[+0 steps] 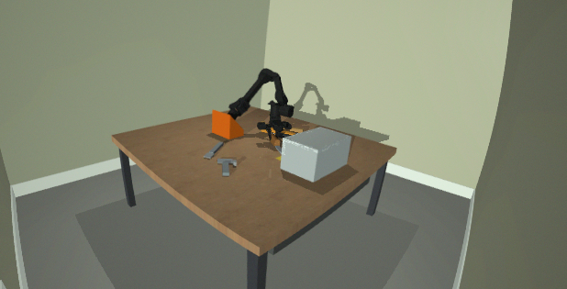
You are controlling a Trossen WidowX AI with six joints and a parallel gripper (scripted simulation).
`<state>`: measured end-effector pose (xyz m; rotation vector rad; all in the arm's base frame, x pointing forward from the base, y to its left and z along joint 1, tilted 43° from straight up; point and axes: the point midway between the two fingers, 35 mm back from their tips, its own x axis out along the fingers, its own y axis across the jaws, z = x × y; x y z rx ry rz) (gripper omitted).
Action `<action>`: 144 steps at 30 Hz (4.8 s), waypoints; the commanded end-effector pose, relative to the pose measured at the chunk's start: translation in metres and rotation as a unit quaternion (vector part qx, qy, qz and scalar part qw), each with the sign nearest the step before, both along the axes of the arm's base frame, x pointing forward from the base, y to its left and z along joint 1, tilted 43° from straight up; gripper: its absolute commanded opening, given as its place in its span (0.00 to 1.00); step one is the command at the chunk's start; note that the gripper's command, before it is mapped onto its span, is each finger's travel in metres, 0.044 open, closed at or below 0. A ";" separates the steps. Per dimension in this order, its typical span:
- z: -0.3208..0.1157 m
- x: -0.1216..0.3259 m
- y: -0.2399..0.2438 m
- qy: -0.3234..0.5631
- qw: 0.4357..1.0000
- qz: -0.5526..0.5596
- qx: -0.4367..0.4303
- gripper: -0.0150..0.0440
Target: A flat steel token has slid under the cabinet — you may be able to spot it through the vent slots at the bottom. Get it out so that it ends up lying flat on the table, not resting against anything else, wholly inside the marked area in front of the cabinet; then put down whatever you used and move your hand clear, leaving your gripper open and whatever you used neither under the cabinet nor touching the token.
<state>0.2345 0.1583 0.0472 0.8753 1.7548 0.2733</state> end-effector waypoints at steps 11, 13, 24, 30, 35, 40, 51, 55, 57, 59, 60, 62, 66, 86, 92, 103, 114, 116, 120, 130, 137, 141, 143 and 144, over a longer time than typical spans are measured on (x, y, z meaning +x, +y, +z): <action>-0.013 0.005 -0.015 0.000 1.000 -0.003 -0.001 0.25; -0.015 0.006 -0.017 0.000 1.000 -0.003 -0.001 0.25; -0.025 0.009 -0.027 0.000 1.000 -0.003 -0.001 0.25; -0.030 0.011 -0.033 0.000 1.000 -0.003 -0.002 0.25; -0.035 0.012 -0.037 0.000 1.000 -0.003 -0.002 0.25; -0.039 0.014 -0.042 0.000 1.000 -0.003 -0.002 0.25; -0.049 0.016 -0.051 0.000 1.000 -0.003 -0.002 0.25; -0.052 0.017 -0.055 0.000 1.000 -0.003 -0.002 0.25; -0.053 0.018 -0.056 0.000 1.000 -0.003 -0.002 0.25; -0.055 0.018 -0.058 0.000 1.000 -0.003 -0.002 0.25; -0.056 0.019 -0.059 0.000 1.000 -0.003 -0.002 0.25; -0.058 0.019 -0.061 0.000 1.000 -0.003 -0.002 0.25; -0.061 0.018 -0.065 0.000 1.000 -0.003 -0.003 0.25; -0.080 0.017 -0.086 0.000 1.000 -0.003 -0.003 0.25; -0.085 0.017 -0.092 0.000 1.000 -0.003 -0.003 0.25; -0.095 0.016 -0.103 0.000 1.000 -0.003 -0.004 0.25; -0.104 0.015 -0.113 0.000 1.000 -0.003 -0.004 0.25; -0.106 0.015 -0.115 0.000 1.000 -0.003 -0.004 0.25; -0.109 0.014 -0.119 -0.001 1.000 -0.003 -0.004 0.25; -0.118 0.014 -0.128 -0.001 1.000 -0.003 -0.005 0.25; -0.124 0.013 -0.135 -0.001 1.000 -0.003 -0.005 0.25; -0.127 0.013 -0.138 -0.001 1.000 -0.003 -0.005 0.25; -0.128 0.013 -0.140 -0.001 1.000 -0.003 -0.005 0.25; -0.129 0.012 -0.141 -0.001 1.000 -0.003 -0.005 0.25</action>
